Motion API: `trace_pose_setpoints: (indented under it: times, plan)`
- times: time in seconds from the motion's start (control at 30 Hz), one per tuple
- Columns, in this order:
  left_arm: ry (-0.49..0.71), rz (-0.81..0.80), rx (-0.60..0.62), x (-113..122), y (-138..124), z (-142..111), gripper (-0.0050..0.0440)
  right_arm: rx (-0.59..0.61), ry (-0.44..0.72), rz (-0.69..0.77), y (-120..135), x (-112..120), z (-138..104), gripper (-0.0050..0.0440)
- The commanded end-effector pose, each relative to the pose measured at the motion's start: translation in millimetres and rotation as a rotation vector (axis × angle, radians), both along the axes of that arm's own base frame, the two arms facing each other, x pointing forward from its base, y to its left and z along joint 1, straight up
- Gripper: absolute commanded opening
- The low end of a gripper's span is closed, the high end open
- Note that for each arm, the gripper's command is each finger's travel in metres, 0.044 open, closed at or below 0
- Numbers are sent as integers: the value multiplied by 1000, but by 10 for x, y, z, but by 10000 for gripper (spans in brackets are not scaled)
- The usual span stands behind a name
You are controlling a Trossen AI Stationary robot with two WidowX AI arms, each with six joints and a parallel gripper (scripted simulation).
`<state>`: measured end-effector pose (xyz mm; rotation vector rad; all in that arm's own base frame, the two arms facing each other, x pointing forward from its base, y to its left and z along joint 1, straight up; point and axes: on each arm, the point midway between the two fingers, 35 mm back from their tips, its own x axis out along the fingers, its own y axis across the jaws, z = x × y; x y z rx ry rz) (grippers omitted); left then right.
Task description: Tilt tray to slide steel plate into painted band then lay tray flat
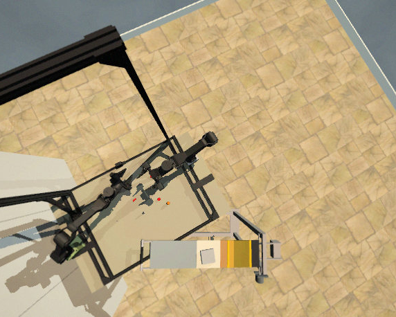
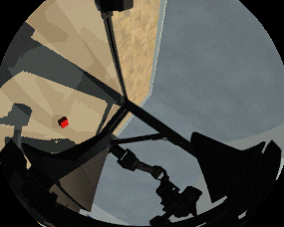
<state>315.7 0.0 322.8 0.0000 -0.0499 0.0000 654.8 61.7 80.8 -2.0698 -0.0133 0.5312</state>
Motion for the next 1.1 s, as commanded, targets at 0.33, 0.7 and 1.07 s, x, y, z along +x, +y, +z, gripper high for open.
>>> trace_pose_setpoints:
  times: [0.33, 0.7, 1.07]
  plan:
    - [0, 0, 0, 0, 0, 0, 400, 0, 0, 0, 0, 0, 0, 400]
    - [4, 0, -1, -125, -38, 138, 440, 149, 60, -115, -330, -35, 54, 440]
    - [11, 0, -3, -431, -90, 386, 440, 451, 154, -356, -972, -168, 159, 440]
